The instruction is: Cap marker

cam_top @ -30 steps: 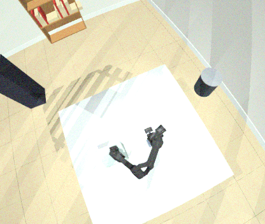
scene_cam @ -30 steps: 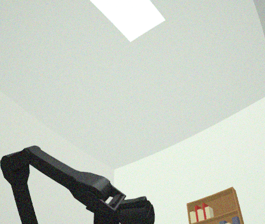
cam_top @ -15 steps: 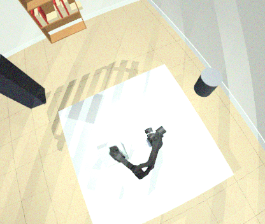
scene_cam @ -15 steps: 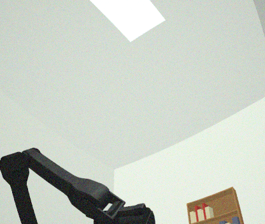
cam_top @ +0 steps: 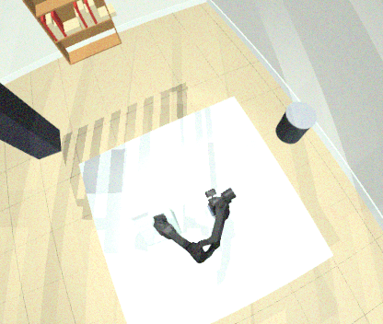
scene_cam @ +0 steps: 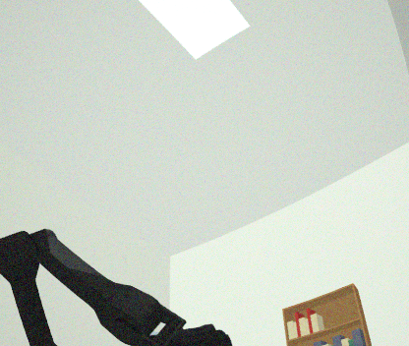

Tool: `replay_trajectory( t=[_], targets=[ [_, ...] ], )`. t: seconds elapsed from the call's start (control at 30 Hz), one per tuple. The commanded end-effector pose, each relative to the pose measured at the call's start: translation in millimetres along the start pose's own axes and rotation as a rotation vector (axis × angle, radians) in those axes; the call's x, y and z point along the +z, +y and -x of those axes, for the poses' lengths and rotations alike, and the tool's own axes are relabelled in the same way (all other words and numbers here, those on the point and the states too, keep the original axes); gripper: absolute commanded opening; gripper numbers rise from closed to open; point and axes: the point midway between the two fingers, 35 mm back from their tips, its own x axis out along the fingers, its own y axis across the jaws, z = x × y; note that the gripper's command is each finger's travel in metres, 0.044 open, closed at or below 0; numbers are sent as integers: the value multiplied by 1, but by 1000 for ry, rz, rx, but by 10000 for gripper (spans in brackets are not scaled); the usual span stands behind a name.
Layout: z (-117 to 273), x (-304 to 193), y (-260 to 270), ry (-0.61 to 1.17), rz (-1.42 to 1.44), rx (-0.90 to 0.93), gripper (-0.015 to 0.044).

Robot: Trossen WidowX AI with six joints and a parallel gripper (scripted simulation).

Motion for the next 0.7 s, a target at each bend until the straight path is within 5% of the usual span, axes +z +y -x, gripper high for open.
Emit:
replay_trajectory(
  t=[0.0, 0.4, 0.67],
  targets=[
    [-8, -1, -1, 1, 7, -6, 0],
    [-12, -1, -1, 1, 7, -6, 0],
    [-11, -1, 0, 2, 2, -2, 210]
  ],
)
